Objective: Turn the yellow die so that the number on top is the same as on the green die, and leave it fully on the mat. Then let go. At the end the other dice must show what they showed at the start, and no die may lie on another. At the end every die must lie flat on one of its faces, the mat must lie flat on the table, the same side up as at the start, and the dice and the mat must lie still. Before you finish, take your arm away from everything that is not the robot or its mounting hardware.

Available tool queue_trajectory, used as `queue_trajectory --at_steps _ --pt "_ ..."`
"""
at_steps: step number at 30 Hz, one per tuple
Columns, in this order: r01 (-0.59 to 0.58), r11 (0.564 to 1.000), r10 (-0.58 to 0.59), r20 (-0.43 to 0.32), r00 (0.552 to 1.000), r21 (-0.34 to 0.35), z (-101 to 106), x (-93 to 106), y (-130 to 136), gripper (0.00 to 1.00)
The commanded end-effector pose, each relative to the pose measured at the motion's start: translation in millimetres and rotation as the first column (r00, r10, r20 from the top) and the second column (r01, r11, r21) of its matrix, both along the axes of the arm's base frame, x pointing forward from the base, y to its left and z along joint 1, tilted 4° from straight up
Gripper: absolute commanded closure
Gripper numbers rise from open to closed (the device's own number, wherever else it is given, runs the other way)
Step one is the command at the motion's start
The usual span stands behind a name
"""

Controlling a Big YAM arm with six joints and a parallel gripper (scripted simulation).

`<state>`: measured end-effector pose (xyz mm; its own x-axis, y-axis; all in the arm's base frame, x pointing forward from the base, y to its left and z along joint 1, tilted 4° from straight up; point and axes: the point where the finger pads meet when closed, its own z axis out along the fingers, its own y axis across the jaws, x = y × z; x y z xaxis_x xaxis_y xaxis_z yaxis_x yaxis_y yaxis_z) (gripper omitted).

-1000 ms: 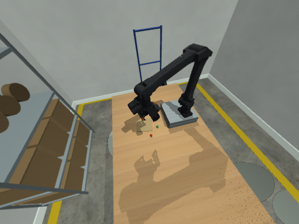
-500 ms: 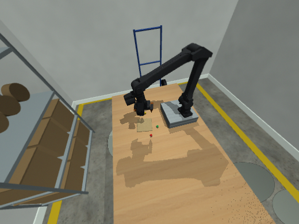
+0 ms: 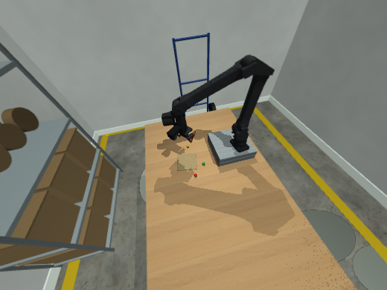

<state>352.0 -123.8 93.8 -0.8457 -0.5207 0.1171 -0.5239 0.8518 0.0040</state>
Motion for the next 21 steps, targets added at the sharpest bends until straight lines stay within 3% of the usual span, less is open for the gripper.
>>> queue_trajectory --at_steps 1,2,5,12,17,21 --pt "0.148 0.989 -0.148 0.032 0.988 -0.013 -4.9 1.4 -13.3 0.0" --pt "0.148 0.989 -0.148 0.032 0.988 -0.013 -4.9 1.4 -13.3 0.0" --pt "0.29 0.957 -0.288 0.072 0.955 -0.019 -7.3 -5.5 -35.6 0.0" --pt "0.517 0.856 -0.513 0.1 0.853 -0.017 -25.8 -22.8 -72.1 0.0" --pt "0.513 0.858 -0.507 0.13 0.852 -0.015 -17.4 -13.8 -69.9 0.0" --pt "0.517 0.856 -0.512 0.118 0.851 -0.017 -17.3 -17.5 -70.5 0.0"
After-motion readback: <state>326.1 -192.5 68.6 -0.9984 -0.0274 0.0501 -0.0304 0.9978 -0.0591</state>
